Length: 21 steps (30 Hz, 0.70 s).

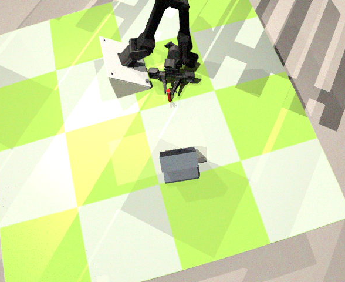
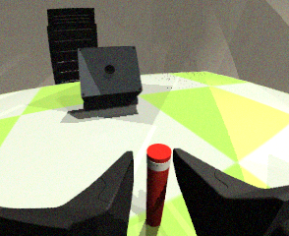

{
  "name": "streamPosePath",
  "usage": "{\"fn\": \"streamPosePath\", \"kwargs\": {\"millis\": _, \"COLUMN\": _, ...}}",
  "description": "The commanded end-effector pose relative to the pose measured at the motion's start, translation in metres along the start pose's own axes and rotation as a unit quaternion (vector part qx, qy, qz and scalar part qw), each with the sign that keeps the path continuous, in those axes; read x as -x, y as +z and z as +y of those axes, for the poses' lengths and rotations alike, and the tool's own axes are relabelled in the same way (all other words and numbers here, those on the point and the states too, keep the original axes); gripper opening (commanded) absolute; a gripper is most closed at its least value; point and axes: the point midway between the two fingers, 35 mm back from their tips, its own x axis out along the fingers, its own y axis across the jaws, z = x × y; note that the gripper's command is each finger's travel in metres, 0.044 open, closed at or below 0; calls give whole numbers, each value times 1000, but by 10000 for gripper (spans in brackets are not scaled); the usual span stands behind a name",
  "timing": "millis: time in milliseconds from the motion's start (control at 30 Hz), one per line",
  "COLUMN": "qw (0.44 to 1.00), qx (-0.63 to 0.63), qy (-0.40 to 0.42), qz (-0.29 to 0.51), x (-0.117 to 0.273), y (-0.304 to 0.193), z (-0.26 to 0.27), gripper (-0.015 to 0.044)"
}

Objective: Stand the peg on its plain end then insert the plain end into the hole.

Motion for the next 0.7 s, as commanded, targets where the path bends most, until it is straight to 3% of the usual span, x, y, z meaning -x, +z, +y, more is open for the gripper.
{"fn": "streamPosePath", "kwargs": {"millis": 0, "qw": 1000, "qx": 0, "qy": 0, "qz": 0, "x": 0, "y": 0, "z": 0, "gripper": 130}}
{"fn": "streamPosePath", "kwargs": {"millis": 133, "qw": 1000, "qx": 0, "qy": 0, "qz": 0, "x": 0, "y": 0, "z": 0, "gripper": 130}}
{"fn": "streamPosePath", "kwargs": {"millis": 533, "qw": 1000, "qx": 0, "qy": 0, "qz": 0, "x": 0, "y": 0, "z": 0, "gripper": 440}}
{"fn": "streamPosePath", "kwargs": {"millis": 667, "qw": 1000, "qx": 0, "qy": 0, "qz": 0, "x": 0, "y": 0, "z": 0, "gripper": 440}}
